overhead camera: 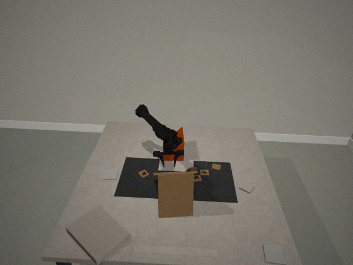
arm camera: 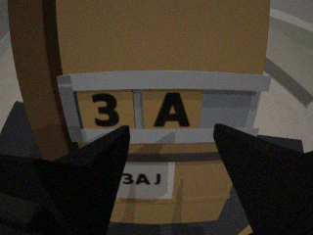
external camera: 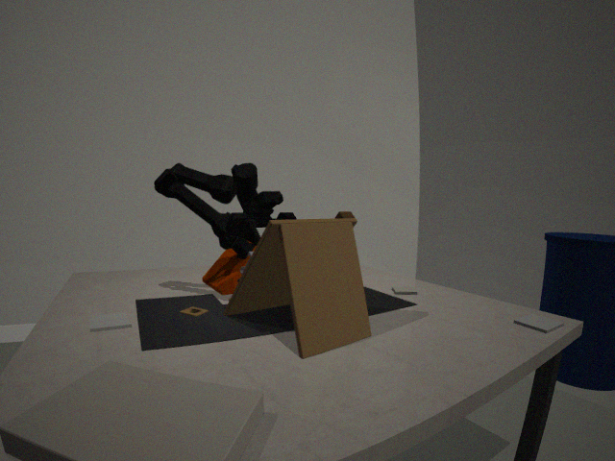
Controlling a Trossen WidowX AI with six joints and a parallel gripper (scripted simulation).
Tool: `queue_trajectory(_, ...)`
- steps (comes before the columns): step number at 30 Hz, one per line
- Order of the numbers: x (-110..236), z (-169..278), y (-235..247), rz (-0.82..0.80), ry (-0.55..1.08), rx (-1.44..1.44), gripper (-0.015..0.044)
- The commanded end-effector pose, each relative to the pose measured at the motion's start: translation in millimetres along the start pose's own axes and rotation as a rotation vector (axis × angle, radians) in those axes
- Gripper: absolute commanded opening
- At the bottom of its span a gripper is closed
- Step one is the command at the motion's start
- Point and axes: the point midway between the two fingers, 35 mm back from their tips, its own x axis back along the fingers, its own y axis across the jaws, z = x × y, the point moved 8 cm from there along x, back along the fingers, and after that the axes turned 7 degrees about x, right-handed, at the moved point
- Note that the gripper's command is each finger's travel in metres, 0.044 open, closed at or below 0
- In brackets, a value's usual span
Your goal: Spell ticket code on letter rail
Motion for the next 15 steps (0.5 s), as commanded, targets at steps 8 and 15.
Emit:
queue_trajectory(8, 2.9, -1.1, -4.1, 0.005, -0.002, -0.010, 0.0295)
queue_trajectory(15, 1.7, -0.7, -2.2, 0.000, 0.000, 0.000, 0.0138)
